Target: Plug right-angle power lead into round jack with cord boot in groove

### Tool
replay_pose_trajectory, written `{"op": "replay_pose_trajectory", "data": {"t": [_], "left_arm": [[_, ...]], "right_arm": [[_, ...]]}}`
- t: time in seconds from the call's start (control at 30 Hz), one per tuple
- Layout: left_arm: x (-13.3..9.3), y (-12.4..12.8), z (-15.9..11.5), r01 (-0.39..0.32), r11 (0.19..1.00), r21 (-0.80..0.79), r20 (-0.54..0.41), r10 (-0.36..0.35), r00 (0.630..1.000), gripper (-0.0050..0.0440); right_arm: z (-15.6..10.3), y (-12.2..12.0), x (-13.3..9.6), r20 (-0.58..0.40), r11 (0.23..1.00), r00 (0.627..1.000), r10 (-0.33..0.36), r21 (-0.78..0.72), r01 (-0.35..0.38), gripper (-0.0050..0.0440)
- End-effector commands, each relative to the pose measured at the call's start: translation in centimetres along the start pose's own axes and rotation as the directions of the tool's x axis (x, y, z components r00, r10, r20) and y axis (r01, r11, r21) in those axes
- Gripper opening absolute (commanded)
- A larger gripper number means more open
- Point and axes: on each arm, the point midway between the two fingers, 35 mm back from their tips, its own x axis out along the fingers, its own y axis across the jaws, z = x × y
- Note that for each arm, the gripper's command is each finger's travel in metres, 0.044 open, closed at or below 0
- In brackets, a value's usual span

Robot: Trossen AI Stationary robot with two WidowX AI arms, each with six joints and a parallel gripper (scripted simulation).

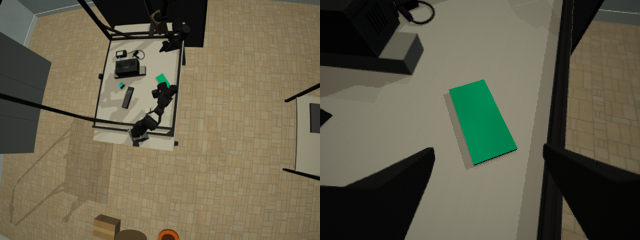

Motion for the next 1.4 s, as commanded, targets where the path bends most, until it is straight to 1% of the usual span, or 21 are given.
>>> {"op": "replay_pose_trajectory", "data": {"t": [0.0, 0.63, 0.83, 1.03, 1.1, 1.13, 1.27, 1.37], "left_arm": [[0.0, 0.0, 0.0, 0.0, 1.0, 0.0, 0.0, 0.0, 1.0, 0.04], [0.0, 0.0, 0.0, 0.0, 1.0, -0.002, 0.0, 0.0, 1.0, 0.04], [0.5, -0.4, -0.5, -0.005, 0.999, -0.045, -0.008, 0.004, 1.0, 0.04], [2.2, -1.9, -1.7, -0.014, 0.984, -0.178, -0.033, 0.008, 0.999, 0.04], [2.2, -1.9, -1.7, -0.014, 0.984, -0.178, -0.033, 0.008, 0.999, 0.04], [2.6, -2.3, -2.0, -0.015, 0.978, -0.21, -0.04, 0.007, 0.999, 0.04], [4.8, -4.6, -3.2, -0.016, 0.933, -0.36, -0.075, -0.012, 0.997, 0.04], [6.8, -7.2, -3.9, -0.01, 0.873, -0.487, -0.106, -0.048, 0.993, 0.04]], "right_arm": [[0.0, 0.0, 0.0, 0.0, 1.0, 1.0, 0.0, 0.0, 0.0, 0.04], [0.0, 0.0, 0.0, 0.0, 1.0, 1.0, 0.0, 0.0, 0.0, 0.04], [0.0, 0.0, 0.0, -0.001, 1.0, 1.0, 0.001, 0.003, -0.001, 0.04], [-0.2, 0.0, 0.0, -0.005, 1.0, 1.0, 0.002, 0.014, -0.002, 0.04], [-0.2, 0.0, 0.0, -0.005, 1.0, 1.0, 0.002, 0.014, -0.002, 0.04], [-0.2, 0.0, 0.0, -0.006, 1.0, 1.0, 0.002, 0.016, -0.002, 0.04], [-0.3, 0.0, 0.1, -0.011, 1.0, 1.0, 0.004, 0.029, -0.004, 0.04], [-0.5, 0.0, 0.1, -0.016, 0.999, 1.0, 0.006, 0.041, -0.006, 0.04]]}}
